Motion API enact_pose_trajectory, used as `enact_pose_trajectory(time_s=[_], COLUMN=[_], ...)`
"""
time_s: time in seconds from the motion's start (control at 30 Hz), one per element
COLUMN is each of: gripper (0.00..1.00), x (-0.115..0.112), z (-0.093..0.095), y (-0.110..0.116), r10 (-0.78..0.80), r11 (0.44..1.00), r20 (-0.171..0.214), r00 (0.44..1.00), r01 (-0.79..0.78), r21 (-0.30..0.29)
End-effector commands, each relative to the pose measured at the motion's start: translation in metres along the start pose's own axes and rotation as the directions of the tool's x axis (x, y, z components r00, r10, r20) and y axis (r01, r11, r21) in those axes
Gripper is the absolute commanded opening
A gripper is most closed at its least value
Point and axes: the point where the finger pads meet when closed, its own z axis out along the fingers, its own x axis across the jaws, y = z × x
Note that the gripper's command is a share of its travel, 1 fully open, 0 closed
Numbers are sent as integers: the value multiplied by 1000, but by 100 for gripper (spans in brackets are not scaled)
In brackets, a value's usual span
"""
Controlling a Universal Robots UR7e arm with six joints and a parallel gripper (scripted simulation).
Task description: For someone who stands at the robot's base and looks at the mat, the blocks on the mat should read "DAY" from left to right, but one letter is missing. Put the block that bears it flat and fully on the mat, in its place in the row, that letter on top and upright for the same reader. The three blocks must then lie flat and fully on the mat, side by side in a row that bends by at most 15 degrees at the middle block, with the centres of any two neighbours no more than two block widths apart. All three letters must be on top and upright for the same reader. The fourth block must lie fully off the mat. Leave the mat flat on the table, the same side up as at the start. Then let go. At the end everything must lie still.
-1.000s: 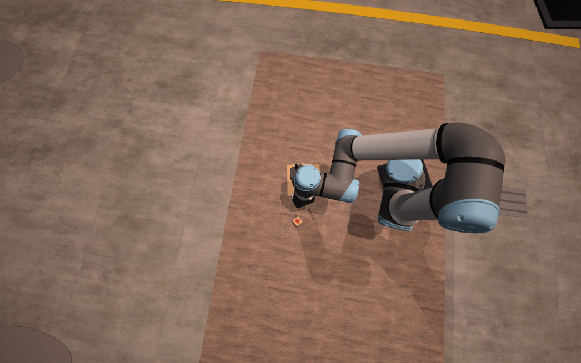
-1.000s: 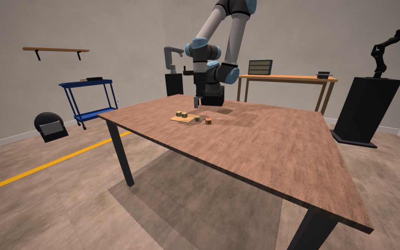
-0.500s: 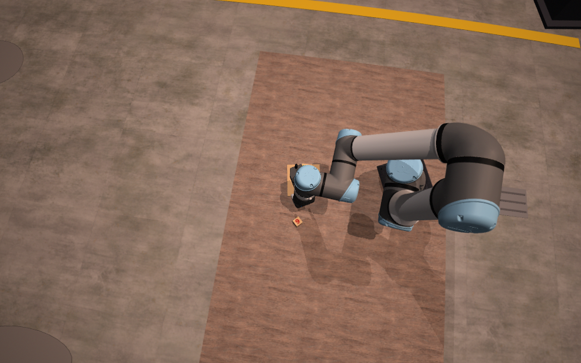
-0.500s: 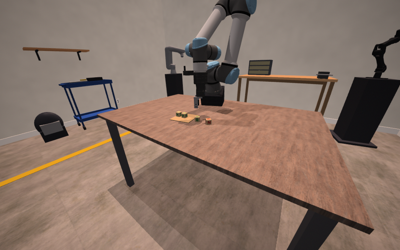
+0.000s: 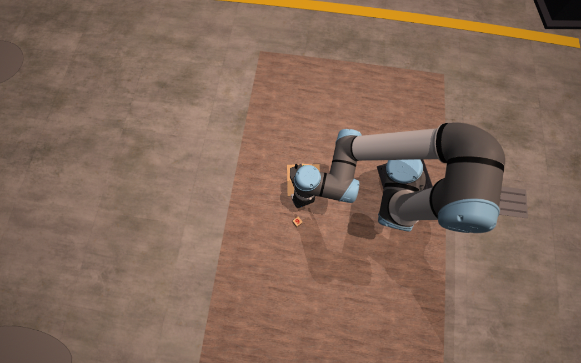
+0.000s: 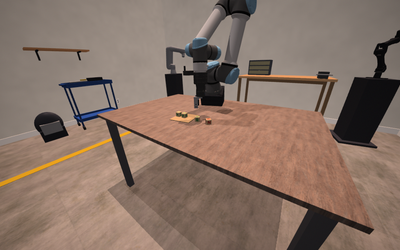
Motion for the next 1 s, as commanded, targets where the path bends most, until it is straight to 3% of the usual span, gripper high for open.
enact_pose_trajectory(time_s=[0.0, 0.97], gripper=[100, 100], x=[2, 1], z=[3, 36], y=[2, 2], r10=[-2, -2], r11=[1000, 1000], r20=[-4, -5], r00=[1000, 1000], r01=[2, 2], r21=[-2, -2])
